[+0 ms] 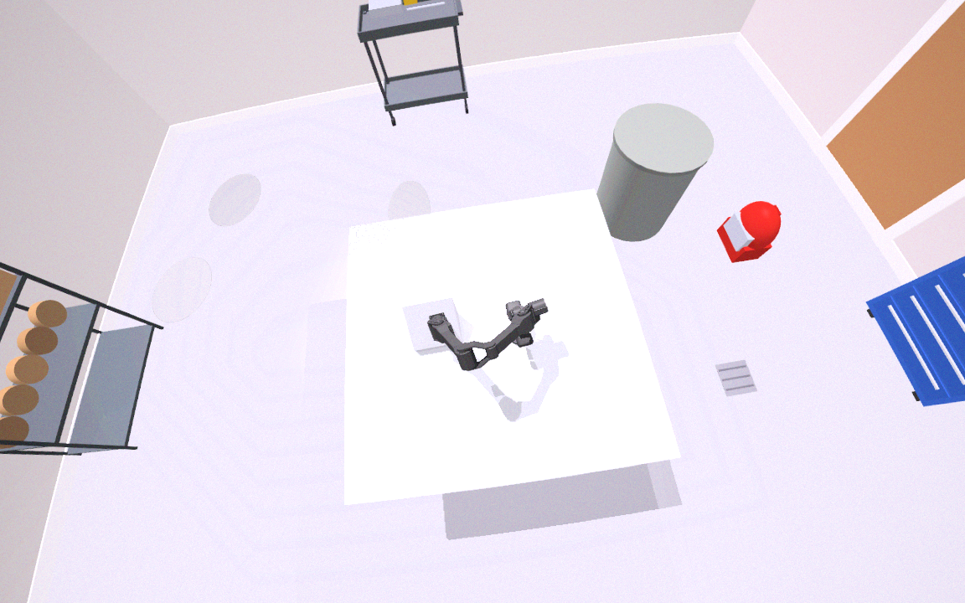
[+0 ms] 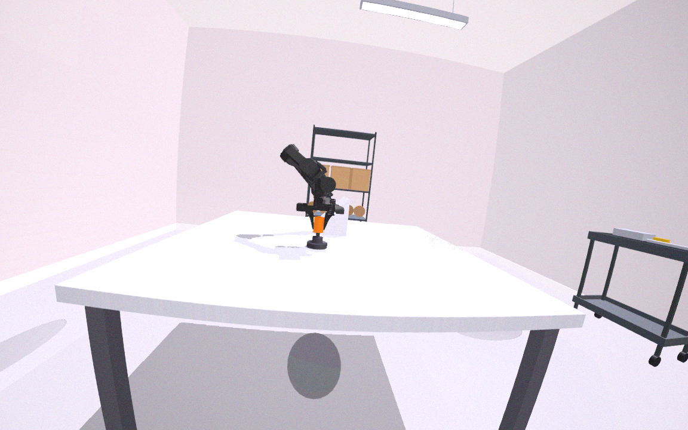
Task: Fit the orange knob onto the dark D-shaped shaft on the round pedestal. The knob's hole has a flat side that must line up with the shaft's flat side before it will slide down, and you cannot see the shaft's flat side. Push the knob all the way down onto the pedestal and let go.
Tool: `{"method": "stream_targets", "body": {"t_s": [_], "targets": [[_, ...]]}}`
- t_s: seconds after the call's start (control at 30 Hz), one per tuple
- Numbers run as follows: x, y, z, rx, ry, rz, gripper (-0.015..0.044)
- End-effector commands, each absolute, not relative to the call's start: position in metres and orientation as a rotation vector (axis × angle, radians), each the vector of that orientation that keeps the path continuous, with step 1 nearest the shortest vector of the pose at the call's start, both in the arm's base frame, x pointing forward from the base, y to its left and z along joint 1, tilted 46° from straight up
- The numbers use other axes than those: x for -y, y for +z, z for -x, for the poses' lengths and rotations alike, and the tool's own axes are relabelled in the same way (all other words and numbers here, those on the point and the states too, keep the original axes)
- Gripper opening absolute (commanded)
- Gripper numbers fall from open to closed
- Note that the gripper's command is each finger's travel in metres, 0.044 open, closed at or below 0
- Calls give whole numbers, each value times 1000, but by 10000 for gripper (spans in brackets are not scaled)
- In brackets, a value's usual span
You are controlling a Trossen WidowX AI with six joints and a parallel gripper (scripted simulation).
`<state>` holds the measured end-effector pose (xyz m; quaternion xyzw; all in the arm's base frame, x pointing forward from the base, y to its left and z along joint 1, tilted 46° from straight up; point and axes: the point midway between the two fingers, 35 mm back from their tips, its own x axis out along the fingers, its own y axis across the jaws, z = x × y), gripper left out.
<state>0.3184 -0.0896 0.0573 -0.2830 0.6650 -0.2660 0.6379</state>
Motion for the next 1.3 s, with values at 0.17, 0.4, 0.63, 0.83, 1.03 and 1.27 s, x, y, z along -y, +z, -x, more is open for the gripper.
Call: {"method": "stream_targets", "body": {"t_s": [0.17,0.4,0.63,0.83,1.03,1.27], "targets": [[91,55,-318,-1533,-577,679,0],[92,55,-318,-1533,-577,679,0],[92,55,-318,-1533,-577,679,0],[89,58,-320,-1536,-571,686,0],[90,58,-320,-1604,-428,830,0],[91,56,-319,-1607,-420,838,0]]}}
